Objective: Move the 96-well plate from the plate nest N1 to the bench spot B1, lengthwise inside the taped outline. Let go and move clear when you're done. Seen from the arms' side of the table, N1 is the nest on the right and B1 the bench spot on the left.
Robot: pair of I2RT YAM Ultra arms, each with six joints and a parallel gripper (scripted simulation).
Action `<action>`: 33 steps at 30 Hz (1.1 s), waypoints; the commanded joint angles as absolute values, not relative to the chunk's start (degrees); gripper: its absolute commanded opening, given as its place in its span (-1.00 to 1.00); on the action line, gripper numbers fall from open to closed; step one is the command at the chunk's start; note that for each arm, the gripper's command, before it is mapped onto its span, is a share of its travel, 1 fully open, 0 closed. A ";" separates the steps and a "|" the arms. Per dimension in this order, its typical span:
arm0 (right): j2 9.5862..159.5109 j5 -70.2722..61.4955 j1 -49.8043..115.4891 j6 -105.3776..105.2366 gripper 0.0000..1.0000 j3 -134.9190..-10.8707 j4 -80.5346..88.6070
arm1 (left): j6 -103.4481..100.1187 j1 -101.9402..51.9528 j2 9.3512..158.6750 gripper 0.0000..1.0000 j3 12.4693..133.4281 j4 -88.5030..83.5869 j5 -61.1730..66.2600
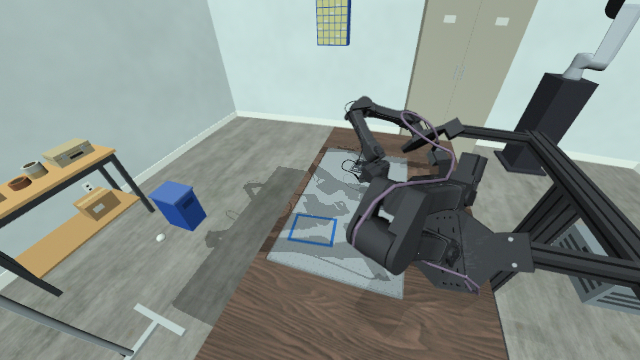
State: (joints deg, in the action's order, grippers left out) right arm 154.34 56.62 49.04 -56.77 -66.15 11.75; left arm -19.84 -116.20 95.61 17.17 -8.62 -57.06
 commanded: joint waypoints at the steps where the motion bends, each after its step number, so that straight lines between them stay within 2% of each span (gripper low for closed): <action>1: 154.26 56.83 50.80 -57.81 0.56 -67.71 13.01 | -20.18 -116.67 96.30 1.00 18.82 -9.18 -57.29; 33: 152.61 56.80 52.66 -59.21 0.56 -62.06 7.78 | -20.18 -116.67 96.30 1.00 18.82 -9.18 -57.29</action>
State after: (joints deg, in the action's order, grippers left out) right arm 154.34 56.62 50.89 -58.63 -63.24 8.14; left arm -19.84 -116.20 95.61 17.17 -8.62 -57.06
